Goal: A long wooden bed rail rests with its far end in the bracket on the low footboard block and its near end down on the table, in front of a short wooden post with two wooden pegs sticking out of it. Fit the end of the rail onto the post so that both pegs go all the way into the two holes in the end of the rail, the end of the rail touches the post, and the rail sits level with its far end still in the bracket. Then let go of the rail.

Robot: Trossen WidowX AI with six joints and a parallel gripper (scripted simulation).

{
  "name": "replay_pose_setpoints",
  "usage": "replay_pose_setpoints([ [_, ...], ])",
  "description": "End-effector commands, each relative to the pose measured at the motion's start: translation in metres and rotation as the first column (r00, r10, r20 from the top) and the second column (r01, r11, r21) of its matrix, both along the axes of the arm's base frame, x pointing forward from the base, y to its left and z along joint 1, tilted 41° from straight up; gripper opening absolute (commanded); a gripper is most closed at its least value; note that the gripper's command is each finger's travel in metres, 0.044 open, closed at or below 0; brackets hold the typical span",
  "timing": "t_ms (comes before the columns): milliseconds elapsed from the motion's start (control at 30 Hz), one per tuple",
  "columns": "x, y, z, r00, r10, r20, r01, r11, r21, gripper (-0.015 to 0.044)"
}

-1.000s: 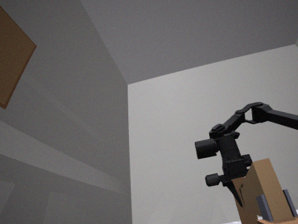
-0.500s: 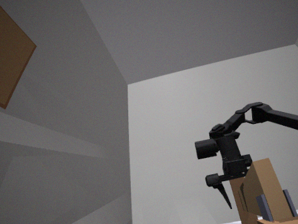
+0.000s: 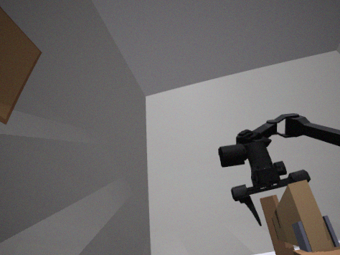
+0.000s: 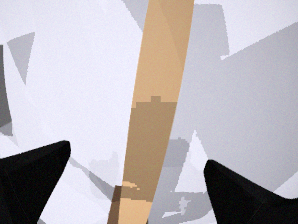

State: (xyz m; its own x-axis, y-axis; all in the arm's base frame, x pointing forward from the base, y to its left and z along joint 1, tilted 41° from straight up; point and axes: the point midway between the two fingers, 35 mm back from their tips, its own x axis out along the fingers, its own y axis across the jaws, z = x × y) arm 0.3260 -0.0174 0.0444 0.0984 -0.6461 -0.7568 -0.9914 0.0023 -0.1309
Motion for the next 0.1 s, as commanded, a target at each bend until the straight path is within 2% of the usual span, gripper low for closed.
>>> replay_pose_setpoints([
  [0,0.0017,0.0035,0.0011,1.0,-0.002,0.008,0.002,1.0,0.005,0.044],
  [67,0.0017,0.0035,0.0011,1.0,-0.002,0.008,0.002,1.0,0.005,0.044],
])
